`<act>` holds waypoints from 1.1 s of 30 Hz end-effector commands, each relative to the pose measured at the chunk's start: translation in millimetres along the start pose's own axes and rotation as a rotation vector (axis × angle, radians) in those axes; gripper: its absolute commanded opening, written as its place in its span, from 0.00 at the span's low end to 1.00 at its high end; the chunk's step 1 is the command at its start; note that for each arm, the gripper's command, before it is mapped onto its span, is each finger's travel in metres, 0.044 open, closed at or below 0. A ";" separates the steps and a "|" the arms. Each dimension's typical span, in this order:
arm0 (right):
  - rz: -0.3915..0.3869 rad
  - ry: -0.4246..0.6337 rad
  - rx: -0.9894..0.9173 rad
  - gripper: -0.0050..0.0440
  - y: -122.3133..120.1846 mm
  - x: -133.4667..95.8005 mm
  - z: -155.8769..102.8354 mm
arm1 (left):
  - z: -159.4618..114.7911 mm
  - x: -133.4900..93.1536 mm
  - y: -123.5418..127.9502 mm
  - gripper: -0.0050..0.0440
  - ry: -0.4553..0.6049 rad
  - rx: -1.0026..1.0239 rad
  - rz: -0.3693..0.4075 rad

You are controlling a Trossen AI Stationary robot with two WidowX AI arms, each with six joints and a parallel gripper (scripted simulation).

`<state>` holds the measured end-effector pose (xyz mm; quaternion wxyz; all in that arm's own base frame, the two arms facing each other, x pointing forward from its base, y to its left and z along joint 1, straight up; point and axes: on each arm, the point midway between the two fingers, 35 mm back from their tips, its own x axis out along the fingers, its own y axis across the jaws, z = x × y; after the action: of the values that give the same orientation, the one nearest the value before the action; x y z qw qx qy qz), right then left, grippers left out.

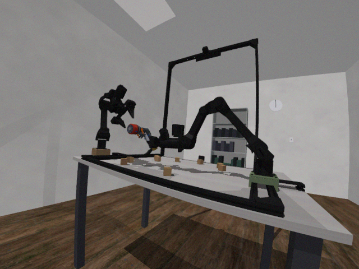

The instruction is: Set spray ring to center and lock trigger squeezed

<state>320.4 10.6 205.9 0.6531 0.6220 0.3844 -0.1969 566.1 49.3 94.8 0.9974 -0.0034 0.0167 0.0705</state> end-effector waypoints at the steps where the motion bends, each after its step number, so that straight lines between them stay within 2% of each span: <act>1: 0.016 0.000 -0.009 0.92 5.4 -12.0 -0.4 | 12.9 1.6 -0.2 0.10 -0.034 0.005 -0.002; 21: 0.016 0.000 -0.009 0.92 -5.9 -16.3 -0.7 | 12.9 1.6 -0.2 0.10 -0.034 0.005 -0.002; 29: 0.157 -0.013 -0.027 0.92 -17.1 -14.8 -1.2 | 12.9 1.6 -0.2 0.10 -0.034 0.005 -0.002; 33: 0.162 -0.013 -0.028 0.92 -21.3 -13.7 -1.4 | 12.9 1.6 -0.2 0.10 -0.034 0.005 -0.002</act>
<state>297.7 5.7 205.0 0.6782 0.6377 0.3346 -0.1463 566.2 49.4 95.0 0.9974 -0.0034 0.0164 0.0706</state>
